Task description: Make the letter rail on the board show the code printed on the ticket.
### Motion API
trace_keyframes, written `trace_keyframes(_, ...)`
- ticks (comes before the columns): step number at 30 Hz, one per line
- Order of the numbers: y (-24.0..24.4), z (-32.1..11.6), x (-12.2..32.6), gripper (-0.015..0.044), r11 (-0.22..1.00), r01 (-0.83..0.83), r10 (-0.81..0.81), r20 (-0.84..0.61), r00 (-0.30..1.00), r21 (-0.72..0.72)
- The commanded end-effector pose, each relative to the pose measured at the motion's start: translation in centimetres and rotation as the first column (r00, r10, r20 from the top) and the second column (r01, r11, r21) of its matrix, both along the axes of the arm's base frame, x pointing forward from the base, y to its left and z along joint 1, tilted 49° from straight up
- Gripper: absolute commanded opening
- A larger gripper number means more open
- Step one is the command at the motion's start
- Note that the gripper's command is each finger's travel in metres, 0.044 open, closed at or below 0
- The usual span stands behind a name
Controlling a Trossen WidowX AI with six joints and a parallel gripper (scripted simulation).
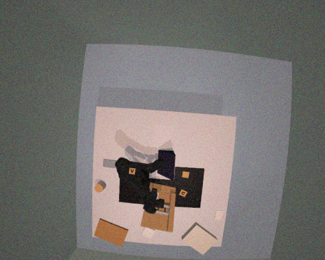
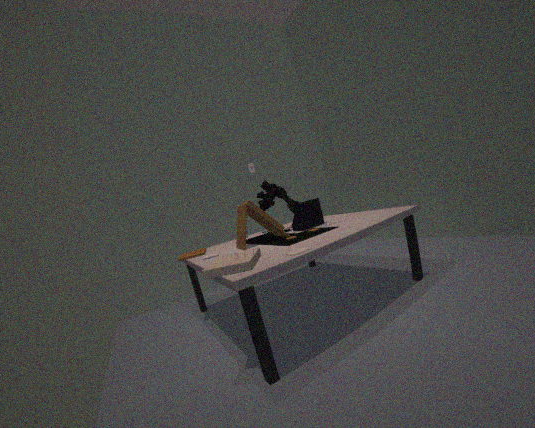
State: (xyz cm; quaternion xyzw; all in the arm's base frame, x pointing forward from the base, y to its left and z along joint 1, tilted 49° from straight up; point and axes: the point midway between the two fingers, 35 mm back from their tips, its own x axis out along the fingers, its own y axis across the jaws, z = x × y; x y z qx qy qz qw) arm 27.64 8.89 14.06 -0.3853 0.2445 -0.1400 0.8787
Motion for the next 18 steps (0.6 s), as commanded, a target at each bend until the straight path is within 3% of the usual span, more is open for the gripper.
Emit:
trace_keyframes(1,0.06,0.25,-0.21,0.0295,1.0,0.003,-0.003,0.005,1.0,0.001)
trace_keyframes(6,0.11,0.46,-0.39,0.0295,1.0,0.003,-0.003,0.005,1.0,0.001)
trace_keyframes(17,0.1,0.2,-0.29,0.0006,1.0,0.0,0.0,-0.001,1.0,-0.001)
trace_keyframes(18,0.1,0.2,-0.29,0.0,1.0,0.0,0.0,-0.001,1.0,-0.001)
